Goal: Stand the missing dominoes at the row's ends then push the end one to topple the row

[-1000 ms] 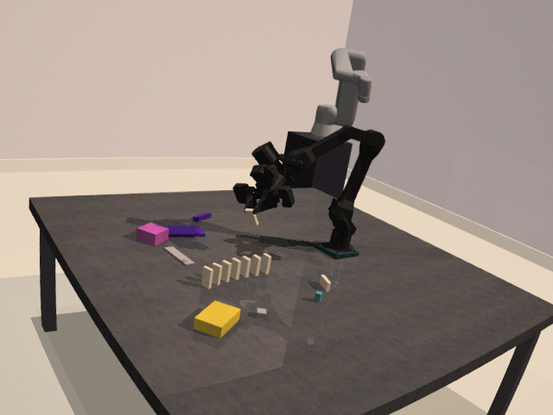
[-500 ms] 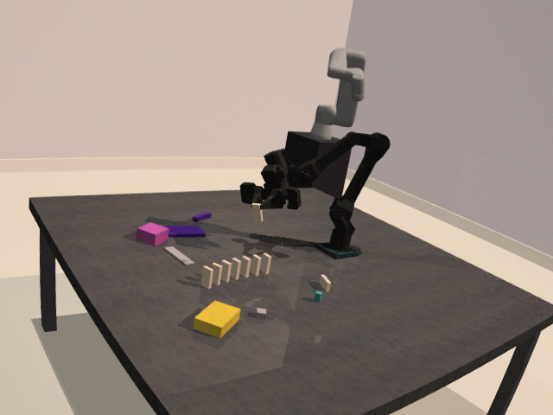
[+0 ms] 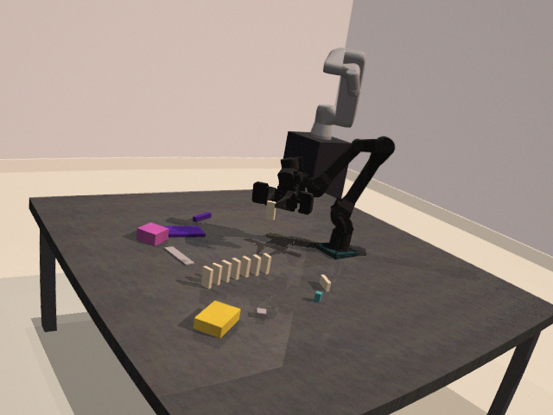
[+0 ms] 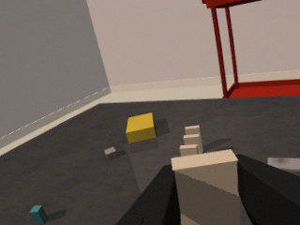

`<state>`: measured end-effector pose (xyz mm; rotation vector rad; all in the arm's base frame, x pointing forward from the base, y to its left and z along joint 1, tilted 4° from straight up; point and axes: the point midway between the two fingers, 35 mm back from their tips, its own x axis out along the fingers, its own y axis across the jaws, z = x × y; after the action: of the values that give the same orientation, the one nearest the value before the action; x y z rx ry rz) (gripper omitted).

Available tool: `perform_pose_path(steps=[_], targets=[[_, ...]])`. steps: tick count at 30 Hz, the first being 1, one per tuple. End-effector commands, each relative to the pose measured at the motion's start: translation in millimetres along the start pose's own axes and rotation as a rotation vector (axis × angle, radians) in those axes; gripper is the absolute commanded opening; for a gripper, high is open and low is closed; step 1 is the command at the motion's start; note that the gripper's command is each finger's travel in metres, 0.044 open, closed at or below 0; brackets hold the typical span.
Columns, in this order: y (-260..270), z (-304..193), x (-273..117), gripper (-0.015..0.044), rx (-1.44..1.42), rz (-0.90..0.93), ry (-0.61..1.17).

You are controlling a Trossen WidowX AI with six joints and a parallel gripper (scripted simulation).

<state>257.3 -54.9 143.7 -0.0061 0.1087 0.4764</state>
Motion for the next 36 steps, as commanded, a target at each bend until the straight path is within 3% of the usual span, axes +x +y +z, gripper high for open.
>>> perform_pose_path(steps=[1,36], targets=[[15,-3,-10,0.0107,-0.041,0.027,-0.040],[9,-26,-7,0.0107,-0.049,0.035,-0.036]])
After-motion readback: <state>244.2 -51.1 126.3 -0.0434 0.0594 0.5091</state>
